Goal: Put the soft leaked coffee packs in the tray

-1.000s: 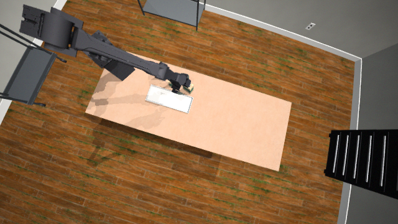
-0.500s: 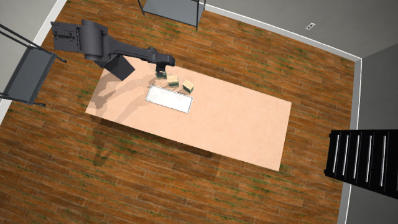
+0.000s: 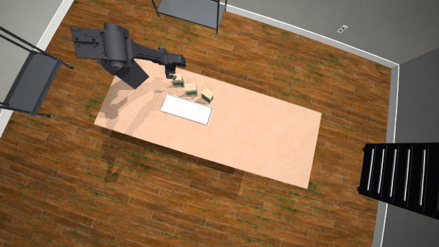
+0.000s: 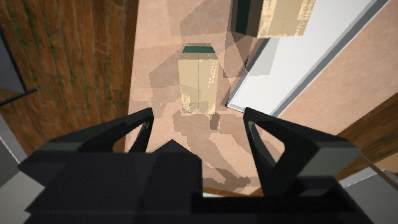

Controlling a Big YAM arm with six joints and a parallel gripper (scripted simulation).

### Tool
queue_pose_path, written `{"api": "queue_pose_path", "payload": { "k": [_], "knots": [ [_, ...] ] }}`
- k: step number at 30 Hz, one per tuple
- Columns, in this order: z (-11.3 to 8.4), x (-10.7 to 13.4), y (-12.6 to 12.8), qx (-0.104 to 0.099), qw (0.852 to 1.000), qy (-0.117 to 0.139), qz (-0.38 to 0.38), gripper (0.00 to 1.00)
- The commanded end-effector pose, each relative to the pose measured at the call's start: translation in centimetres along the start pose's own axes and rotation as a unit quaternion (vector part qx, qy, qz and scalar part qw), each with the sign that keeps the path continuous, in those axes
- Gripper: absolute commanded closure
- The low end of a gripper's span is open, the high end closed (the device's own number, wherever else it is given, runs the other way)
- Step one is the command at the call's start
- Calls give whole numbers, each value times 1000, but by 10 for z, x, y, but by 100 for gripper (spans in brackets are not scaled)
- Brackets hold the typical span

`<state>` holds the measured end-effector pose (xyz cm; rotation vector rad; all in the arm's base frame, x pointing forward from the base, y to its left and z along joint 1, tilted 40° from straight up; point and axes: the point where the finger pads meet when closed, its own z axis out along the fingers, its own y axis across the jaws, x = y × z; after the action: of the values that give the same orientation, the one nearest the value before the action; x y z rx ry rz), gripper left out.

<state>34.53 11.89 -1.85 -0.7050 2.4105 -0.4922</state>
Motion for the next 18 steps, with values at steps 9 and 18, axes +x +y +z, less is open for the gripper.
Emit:
{"api": "queue_pose_path", "payload": {
  "k": [9, 18],
  "knots": [
    [-2, -4, -2, 1, 1000, -8, -2, 22],
    [-2, -4, -2, 1, 1000, -8, -2, 22]
  ]
}}
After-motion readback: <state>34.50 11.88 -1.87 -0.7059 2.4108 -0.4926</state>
